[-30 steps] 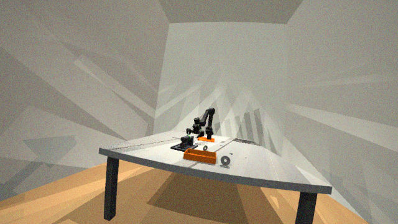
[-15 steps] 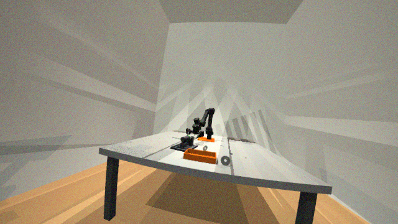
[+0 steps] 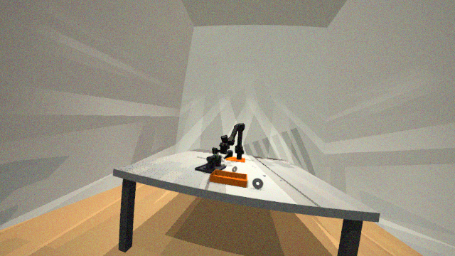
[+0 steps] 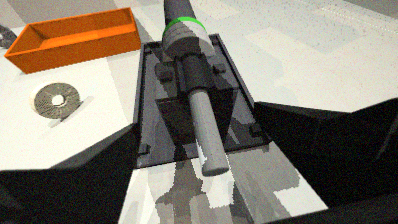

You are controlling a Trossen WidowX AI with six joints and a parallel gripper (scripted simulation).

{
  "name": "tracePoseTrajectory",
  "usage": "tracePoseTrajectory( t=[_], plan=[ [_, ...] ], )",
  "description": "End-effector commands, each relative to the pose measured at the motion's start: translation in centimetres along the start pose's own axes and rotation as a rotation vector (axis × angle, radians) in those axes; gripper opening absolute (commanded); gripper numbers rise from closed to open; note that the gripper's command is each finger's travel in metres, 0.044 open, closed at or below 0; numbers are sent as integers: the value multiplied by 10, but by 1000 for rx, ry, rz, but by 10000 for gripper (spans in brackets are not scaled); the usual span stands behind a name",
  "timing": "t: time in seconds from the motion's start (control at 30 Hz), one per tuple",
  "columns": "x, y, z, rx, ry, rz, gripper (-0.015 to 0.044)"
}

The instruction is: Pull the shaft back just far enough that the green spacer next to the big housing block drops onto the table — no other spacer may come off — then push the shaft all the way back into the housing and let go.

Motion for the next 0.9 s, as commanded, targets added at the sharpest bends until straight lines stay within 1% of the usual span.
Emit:
tracePoseTrajectory(
  t=[0.0,0.87],
  plan=[
    [-1,-2,2,5,-4,5,440],
    [-3,-1,3,5,-5,5,440]
  ],
)
Point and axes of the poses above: the point midway between the two fingers, 35 mm back from their tips, its own z axis out along the fingers, its own x axis across the jaws, y = z × x, the point moved 1 cm from there along -z, back along the fingers, and after that the axes turned 8 degrees about z, right-handed, at the moved point
